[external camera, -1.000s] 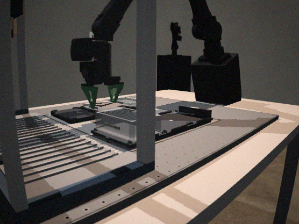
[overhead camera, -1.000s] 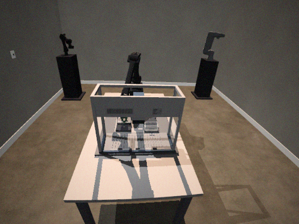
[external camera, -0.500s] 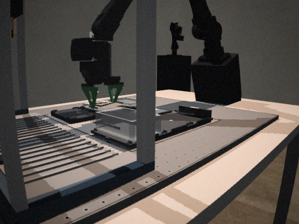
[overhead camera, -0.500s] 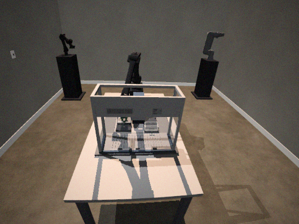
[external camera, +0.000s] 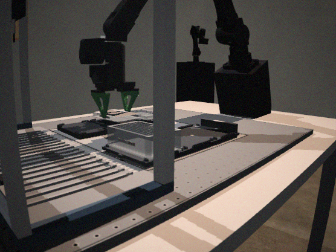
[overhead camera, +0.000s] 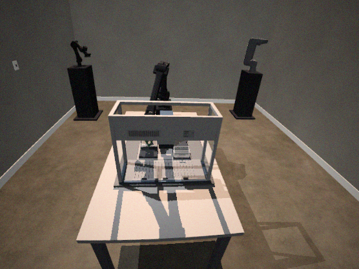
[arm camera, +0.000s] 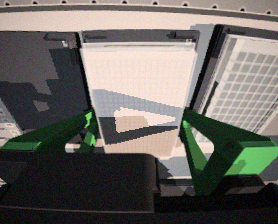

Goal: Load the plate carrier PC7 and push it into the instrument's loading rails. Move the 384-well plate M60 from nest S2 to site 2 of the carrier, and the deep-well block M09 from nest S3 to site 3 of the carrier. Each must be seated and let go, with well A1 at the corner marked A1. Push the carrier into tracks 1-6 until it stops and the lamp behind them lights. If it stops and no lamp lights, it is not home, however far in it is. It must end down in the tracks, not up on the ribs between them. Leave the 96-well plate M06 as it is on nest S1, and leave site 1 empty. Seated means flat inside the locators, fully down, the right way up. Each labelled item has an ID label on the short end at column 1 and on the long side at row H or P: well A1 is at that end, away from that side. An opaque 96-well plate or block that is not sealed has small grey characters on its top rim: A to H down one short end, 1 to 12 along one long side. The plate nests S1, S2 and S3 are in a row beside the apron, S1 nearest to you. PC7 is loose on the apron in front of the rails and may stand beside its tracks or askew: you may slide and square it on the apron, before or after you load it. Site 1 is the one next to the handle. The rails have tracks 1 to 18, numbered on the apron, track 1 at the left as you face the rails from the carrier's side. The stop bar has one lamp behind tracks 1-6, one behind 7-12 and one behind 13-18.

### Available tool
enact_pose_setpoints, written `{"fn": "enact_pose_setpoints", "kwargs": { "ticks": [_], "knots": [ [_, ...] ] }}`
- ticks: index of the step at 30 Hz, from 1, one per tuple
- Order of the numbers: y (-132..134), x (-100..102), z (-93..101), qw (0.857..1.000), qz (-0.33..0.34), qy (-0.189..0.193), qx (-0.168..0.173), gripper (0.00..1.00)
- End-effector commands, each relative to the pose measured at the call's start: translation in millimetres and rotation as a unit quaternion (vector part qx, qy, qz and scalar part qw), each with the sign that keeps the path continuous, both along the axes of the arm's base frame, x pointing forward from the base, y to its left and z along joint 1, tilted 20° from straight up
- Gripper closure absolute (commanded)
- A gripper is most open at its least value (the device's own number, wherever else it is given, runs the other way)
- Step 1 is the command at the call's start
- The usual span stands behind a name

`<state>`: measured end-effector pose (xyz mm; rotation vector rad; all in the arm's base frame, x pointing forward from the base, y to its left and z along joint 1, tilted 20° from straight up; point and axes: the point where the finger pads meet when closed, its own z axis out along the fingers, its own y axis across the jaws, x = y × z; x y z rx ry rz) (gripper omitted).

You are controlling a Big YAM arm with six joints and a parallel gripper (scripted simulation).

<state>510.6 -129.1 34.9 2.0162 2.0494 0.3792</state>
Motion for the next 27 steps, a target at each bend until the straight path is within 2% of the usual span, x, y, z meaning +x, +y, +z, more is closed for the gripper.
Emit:
{"fn": "enact_pose_setpoints", "kwargs": {
  "ticks": [1, 9, 17, 19, 20, 24, 27],
  "knots": [
    [-11, 3, 28.4, 1.000, -0.002, -0.019, -0.007, 1.00],
    [-10, -5, 45.4, 1.000, -0.002, -0.019, -0.007, 1.00],
    [-13, -6, 74.1, 1.000, -0.002, -0.029, -0.010, 1.00],
    [-13, -6, 74.1, 1.000, -0.002, -0.029, -0.010, 1.00],
    [-11, -11, 66.6, 1.000, -0.001, -0.018, -0.007, 1.00],
    [-14, -10, 88.4, 0.999, -0.002, -0.030, -0.011, 1.00],
    [-12, -16, 90.4, 1.000, -0.002, -0.026, -0.010, 1.00]
  ]
}}
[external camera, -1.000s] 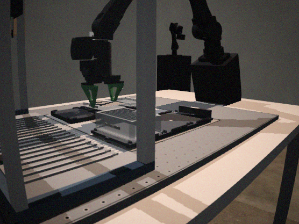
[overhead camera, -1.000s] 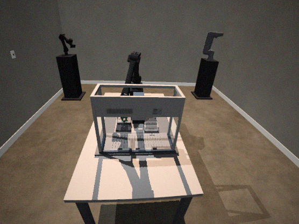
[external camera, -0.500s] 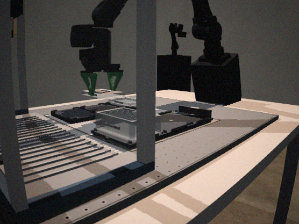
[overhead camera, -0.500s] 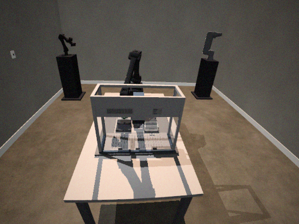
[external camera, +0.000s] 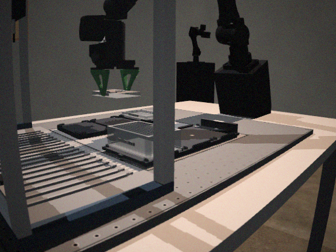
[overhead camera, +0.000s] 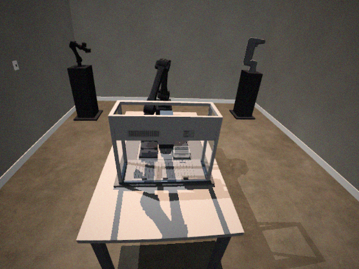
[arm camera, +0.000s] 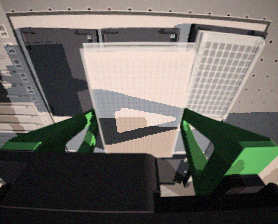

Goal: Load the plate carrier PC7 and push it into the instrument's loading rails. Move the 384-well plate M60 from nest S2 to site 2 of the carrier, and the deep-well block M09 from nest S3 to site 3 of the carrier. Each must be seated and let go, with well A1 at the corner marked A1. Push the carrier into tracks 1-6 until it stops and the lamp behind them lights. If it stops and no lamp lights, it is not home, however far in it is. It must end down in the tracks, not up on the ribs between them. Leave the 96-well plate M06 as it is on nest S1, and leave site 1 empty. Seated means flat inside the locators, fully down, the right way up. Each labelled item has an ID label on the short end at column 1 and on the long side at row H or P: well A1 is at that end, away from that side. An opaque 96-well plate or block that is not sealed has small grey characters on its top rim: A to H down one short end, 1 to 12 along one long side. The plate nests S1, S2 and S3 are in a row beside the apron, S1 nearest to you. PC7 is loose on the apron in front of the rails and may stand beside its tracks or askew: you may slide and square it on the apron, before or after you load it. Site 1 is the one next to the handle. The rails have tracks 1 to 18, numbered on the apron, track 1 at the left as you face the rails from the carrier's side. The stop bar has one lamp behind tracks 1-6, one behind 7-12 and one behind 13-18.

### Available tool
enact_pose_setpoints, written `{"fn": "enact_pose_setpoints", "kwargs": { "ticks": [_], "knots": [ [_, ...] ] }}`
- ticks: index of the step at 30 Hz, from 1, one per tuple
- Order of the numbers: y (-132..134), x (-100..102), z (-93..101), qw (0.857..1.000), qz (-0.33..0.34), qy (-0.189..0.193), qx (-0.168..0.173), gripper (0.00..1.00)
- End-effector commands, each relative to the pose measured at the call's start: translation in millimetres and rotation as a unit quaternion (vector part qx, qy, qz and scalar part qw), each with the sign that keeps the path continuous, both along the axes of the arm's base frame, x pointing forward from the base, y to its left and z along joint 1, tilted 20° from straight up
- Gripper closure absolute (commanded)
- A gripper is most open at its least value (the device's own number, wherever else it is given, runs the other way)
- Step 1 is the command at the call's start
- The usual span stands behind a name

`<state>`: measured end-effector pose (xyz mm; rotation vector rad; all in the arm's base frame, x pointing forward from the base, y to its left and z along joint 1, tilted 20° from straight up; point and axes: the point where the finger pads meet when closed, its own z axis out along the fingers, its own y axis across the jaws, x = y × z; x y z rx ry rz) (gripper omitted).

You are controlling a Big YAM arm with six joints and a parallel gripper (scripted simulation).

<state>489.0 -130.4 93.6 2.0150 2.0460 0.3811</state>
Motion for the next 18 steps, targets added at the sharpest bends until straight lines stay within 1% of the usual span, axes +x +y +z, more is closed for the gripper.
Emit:
{"fn": "enact_pose_setpoints", "kwargs": {
  "ticks": [1, 3, 4, 7, 9, 10, 11, 12, 13, 16, 17, 18],
  "knots": [
    [-5, 7, 19.8, 1.000, -0.001, -0.017, -0.006, 1.00],
    [-5, 7, 19.7, 1.000, -0.001, -0.017, -0.006, 1.00],
    [8, 0, 19.9, 1.000, -0.014, -0.011, 0.003, 1.00],
    [20, -1, 19.2, 1.000, -0.014, -0.009, 0.003, 1.00],
    [20, -1, 19.2, 1.000, -0.014, -0.009, 0.003, 1.00],
    [19, 17, 33.2, 1.000, -0.014, -0.027, -0.001, 1.00],
    [24, 15, 34.3, 0.999, -0.014, -0.030, -0.002, 1.00],
    [30, 6, 25.1, 1.000, -0.014, -0.021, 0.001, 1.00],
    [35, 3, 21.1, 1.000, -0.014, -0.017, 0.002, 1.00],
    [46, 9, 25.0, 1.000, -0.014, -0.024, 0.001, 1.00],
    [50, 11, 23.3, 1.000, -0.014, -0.023, 0.001, 1.00],
    [54, 8, 21.3, 1.000, -0.014, -0.020, 0.002, 1.00]
  ]
}}
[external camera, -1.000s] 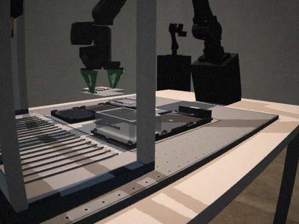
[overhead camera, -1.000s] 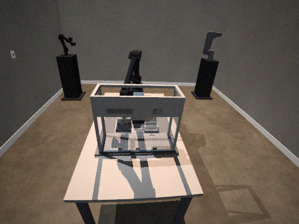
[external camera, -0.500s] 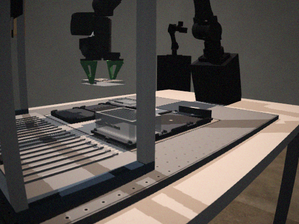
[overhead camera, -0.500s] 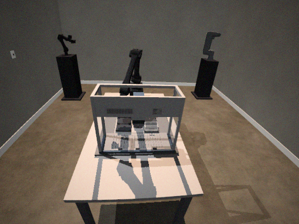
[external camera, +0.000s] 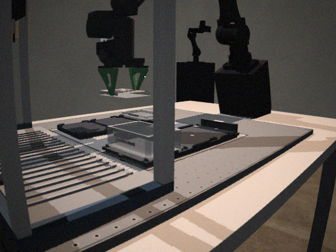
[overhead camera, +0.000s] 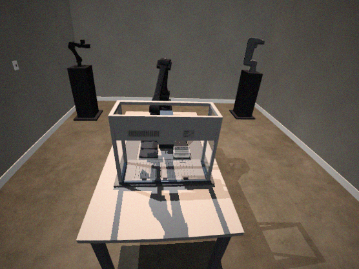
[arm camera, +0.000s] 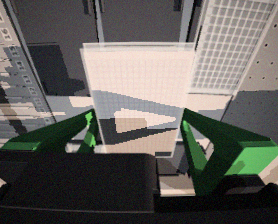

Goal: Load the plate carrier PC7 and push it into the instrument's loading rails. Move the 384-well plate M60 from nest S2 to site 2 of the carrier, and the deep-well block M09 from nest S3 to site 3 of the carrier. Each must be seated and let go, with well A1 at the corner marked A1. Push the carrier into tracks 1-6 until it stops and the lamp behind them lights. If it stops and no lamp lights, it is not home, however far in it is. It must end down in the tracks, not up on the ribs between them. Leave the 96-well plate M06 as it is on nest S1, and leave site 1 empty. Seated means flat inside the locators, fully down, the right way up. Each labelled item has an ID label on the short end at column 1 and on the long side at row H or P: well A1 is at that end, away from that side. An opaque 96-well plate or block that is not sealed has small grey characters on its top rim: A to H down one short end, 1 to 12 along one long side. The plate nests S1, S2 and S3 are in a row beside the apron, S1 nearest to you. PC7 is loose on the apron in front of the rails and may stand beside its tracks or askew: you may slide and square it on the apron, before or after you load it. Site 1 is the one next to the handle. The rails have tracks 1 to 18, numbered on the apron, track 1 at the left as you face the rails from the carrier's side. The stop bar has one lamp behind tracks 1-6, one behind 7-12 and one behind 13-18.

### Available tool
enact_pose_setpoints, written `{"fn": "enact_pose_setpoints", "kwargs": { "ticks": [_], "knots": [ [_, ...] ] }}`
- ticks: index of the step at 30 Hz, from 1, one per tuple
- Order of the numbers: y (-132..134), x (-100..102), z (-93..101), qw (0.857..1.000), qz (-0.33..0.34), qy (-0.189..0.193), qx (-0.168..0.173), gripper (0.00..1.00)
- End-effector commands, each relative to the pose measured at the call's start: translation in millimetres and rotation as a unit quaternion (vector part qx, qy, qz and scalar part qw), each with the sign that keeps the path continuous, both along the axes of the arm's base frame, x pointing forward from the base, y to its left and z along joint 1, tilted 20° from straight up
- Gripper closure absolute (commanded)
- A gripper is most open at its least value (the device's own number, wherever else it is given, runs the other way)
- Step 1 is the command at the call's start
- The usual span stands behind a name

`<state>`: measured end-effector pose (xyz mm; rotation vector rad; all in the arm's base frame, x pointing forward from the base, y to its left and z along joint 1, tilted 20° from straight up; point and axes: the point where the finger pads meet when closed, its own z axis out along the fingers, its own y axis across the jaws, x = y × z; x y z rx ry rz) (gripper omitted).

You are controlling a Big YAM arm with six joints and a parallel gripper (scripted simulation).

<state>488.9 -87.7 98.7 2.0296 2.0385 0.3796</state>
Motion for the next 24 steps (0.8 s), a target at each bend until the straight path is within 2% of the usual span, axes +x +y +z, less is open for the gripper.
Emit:
{"fn": "enact_pose_setpoints", "kwargs": {
  "ticks": [1, 6, 8, 9, 11, 14, 21, 24],
  "knots": [
    [16, 6, 16.9, 1.000, -0.009, -0.023, 0.000, 1.00],
    [36, 11, 21.5, 1.000, -0.009, -0.027, 0.000, 1.00],
    [36, 11, 21.5, 1.000, -0.009, -0.027, 0.000, 1.00],
    [40, 10, 15.5, 1.000, -0.009, -0.019, 0.002, 1.00],
    [48, 8, 16.1, 1.000, -0.009, -0.020, 0.002, 1.00],
    [60, 14, 24.4, 1.000, -0.009, -0.029, 0.002, 1.00],
    [88, 24, 28.8, 0.999, -0.009, -0.031, 0.004, 1.00],
    [97, 22, 24.2, 1.000, -0.009, -0.025, 0.004, 1.00]
  ]
}}
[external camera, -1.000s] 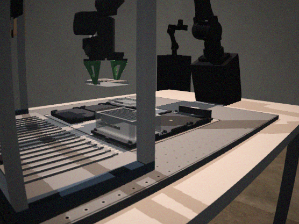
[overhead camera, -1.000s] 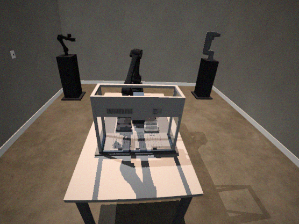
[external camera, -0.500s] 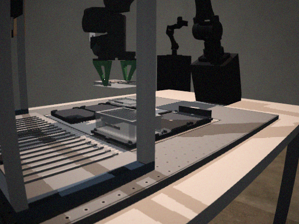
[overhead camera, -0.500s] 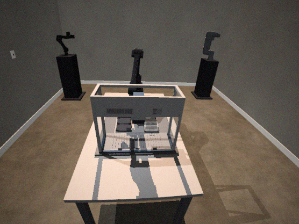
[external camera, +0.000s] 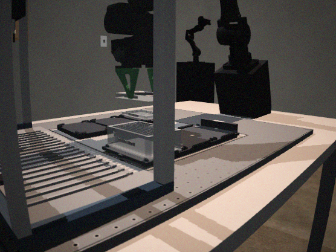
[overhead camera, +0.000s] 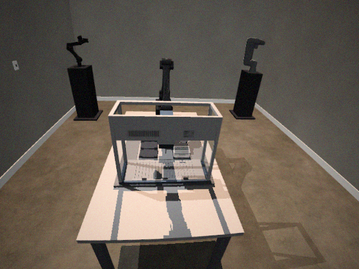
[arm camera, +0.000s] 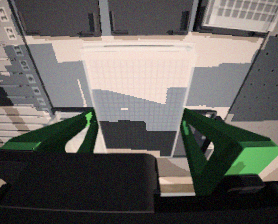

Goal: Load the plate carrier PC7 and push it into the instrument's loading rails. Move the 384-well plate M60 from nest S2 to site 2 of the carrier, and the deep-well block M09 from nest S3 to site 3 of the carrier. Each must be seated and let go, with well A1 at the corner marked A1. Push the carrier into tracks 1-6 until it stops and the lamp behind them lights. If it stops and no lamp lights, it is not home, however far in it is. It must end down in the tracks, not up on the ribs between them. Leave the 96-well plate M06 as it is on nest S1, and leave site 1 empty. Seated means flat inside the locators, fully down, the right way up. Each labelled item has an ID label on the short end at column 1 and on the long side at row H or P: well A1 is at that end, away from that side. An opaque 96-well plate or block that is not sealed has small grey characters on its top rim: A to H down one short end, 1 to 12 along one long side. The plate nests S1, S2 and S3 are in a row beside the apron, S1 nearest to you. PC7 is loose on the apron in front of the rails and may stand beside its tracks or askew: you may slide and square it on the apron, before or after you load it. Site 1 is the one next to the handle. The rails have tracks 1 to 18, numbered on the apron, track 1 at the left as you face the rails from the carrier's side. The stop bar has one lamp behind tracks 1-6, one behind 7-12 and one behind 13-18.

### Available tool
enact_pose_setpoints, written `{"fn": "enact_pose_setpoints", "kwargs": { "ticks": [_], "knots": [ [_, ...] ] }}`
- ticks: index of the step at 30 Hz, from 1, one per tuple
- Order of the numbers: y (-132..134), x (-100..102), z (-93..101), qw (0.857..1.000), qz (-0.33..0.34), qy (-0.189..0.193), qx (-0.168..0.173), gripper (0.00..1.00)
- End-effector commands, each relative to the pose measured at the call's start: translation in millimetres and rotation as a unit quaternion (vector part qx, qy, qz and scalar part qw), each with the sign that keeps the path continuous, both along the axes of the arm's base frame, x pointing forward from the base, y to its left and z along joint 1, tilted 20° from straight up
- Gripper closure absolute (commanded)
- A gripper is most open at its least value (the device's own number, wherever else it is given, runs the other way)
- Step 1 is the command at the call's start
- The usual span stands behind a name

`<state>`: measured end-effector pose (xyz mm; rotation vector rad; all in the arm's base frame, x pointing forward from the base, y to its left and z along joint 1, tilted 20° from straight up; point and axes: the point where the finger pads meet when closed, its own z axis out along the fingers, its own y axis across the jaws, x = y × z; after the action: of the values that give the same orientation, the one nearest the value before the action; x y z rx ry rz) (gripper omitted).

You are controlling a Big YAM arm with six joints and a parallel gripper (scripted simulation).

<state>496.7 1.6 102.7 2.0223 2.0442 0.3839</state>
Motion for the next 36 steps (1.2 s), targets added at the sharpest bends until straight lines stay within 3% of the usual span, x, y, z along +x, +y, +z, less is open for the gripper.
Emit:
{"fn": "enact_pose_setpoints", "kwargs": {
  "ticks": [1, 2, 6, 9, 12, 18, 20, 25, 30, 35, 36],
  "knots": [
    [7, 14, 20.2, 1.000, -0.012, -0.023, 0.004, 1.00],
    [11, 5, 8.6, 1.000, -0.012, -0.009, 0.004, 1.00],
    [28, 17, 15.8, 1.000, -0.012, -0.014, 0.004, 1.00],
    [40, 10, 8.2, 1.000, -0.012, -0.004, 0.004, 1.00],
    [53, 18, 16.6, 1.000, -0.012, -0.013, 0.005, 1.00],
    [69, 13, 10.2, 1.000, -0.012, -0.005, 0.004, 1.00],
    [78, 19, 17.7, 1.000, -0.012, -0.013, 0.006, 1.00],
    [98, 15, 12.6, 1.000, -0.012, -0.006, 0.005, 1.00],
    [120, 22, 19.4, 1.000, -0.012, -0.013, 0.007, 1.00],
    [132, 18, 15.8, 1.000, -0.012, -0.009, 0.006, 1.00],
    [130, 5, 1.2, 1.000, -0.012, 0.008, 0.001, 1.00]
  ]
}}
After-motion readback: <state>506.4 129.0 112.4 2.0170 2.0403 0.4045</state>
